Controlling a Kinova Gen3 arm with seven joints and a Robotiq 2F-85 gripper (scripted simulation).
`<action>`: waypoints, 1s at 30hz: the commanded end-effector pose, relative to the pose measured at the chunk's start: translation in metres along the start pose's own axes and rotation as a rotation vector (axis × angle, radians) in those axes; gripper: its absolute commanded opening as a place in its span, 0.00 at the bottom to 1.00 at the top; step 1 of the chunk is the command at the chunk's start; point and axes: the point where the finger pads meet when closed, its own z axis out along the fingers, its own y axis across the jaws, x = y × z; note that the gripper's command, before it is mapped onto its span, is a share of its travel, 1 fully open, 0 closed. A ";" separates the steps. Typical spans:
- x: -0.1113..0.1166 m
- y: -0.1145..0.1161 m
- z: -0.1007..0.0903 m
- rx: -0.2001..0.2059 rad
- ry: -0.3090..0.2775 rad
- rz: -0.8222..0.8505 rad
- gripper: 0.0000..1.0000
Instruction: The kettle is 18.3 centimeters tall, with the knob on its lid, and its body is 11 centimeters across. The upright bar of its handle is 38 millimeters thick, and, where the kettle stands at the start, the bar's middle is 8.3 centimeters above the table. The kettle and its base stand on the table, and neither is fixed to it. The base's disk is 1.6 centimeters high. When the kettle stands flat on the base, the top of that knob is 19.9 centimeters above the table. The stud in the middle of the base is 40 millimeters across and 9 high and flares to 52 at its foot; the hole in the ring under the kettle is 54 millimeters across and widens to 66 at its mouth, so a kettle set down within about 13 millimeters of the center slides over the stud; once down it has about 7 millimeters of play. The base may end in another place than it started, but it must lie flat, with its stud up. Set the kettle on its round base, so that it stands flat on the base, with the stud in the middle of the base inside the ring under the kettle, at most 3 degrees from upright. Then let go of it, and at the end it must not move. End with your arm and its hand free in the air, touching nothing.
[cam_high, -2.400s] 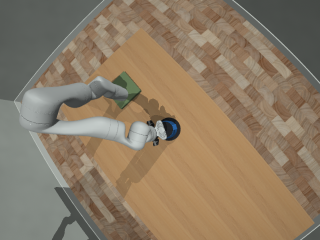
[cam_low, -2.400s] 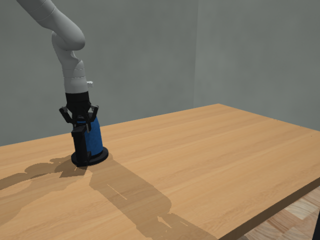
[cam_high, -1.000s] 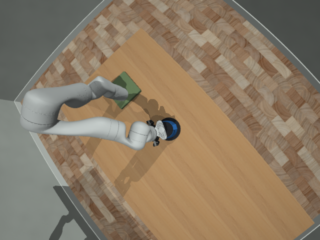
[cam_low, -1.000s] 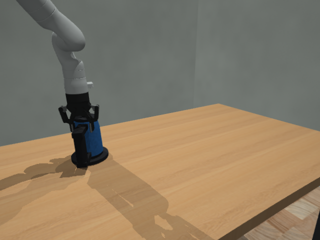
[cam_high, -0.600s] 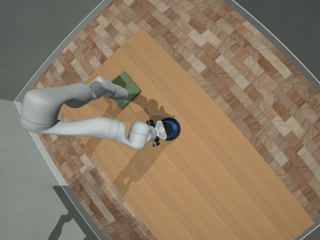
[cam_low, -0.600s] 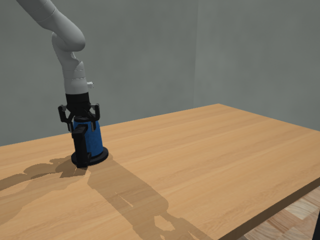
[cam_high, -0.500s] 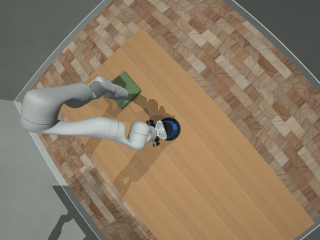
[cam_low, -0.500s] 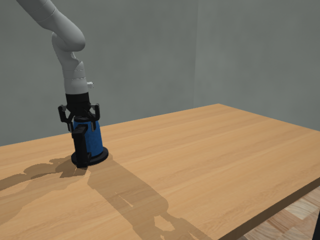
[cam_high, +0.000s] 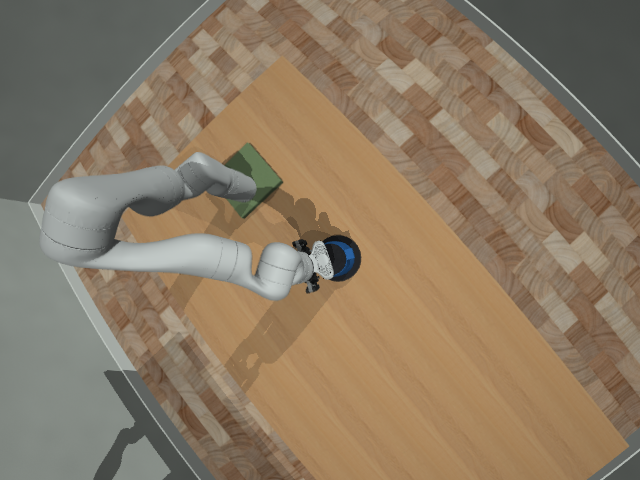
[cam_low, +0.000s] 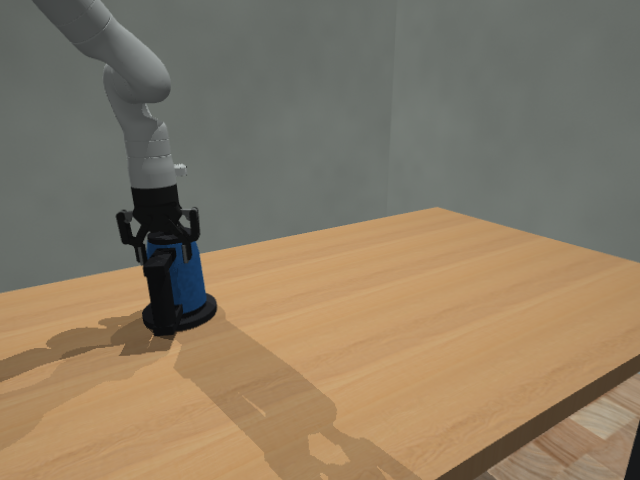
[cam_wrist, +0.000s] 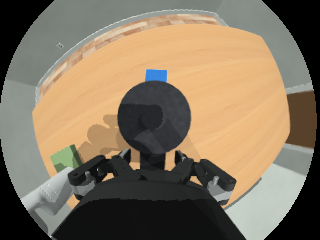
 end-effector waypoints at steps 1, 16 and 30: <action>0.000 0.000 0.000 -0.001 0.001 0.000 0.80; 0.000 0.000 0.000 -0.001 0.001 0.000 0.80; 0.000 0.000 -0.006 -0.001 0.001 0.000 0.80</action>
